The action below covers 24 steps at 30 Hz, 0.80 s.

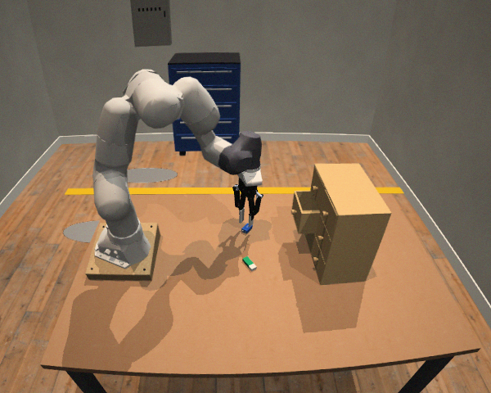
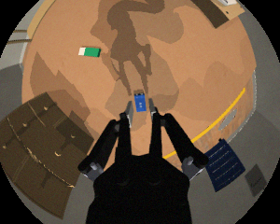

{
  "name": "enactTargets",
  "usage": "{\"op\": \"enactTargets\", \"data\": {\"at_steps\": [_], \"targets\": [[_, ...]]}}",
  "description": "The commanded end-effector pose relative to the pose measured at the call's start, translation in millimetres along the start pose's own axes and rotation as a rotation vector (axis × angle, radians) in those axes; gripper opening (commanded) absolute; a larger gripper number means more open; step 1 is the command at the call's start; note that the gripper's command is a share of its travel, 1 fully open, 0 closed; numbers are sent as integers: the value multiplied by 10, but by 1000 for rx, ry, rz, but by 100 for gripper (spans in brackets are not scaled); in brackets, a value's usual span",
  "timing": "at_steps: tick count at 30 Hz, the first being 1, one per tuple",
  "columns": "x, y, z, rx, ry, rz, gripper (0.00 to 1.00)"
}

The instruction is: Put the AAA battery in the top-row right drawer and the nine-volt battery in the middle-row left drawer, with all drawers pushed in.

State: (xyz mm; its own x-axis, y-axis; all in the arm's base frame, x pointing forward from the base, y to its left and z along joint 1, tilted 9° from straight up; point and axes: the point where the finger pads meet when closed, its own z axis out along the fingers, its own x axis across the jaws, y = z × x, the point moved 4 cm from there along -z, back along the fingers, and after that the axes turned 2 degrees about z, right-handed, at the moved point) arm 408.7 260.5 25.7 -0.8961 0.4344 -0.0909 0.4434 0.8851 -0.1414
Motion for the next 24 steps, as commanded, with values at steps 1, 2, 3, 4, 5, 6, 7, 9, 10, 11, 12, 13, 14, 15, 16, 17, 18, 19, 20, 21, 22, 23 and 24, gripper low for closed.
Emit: {"op": "enactTargets", "data": {"at_steps": [1,2,3,4,5,6,7,9,10,11,12,13,14,15,16,17,18,19,20,21,22,23,24], "targets": [[-13,46,23,-14,-8,8,26],[-13,47,45,-14,-8,8,26],[-13,47,65,-14,-8,8,26],[-13,47,83,-14,-8,8,26],[-13,48,99,-14,-8,8,26],[-13,48,112,-14,-8,8,26],[-13,48,124,-14,-8,8,26],[-13,48,140,-14,-8,8,26],[-13,48,145,-14,-8,8,26],[-13,48,148,-14,-8,8,26],[-13,48,150,-14,-8,8,26],[-13,48,150,-14,-8,8,26],[-13,48,150,-14,-8,8,26],[-13,48,150,-14,-8,8,26],[-13,48,150,-14,-8,8,26],[-13,48,150,-14,-8,8,26],[-13,48,150,-14,-8,8,26],[-13,48,150,-14,-8,8,26],[-13,48,150,-14,-8,8,26],[-13,48,150,-14,-8,8,26],[-13,48,150,-14,-8,8,26],[-13,48,150,-14,-8,8,26],[-13,48,150,-14,-8,8,26]]}}
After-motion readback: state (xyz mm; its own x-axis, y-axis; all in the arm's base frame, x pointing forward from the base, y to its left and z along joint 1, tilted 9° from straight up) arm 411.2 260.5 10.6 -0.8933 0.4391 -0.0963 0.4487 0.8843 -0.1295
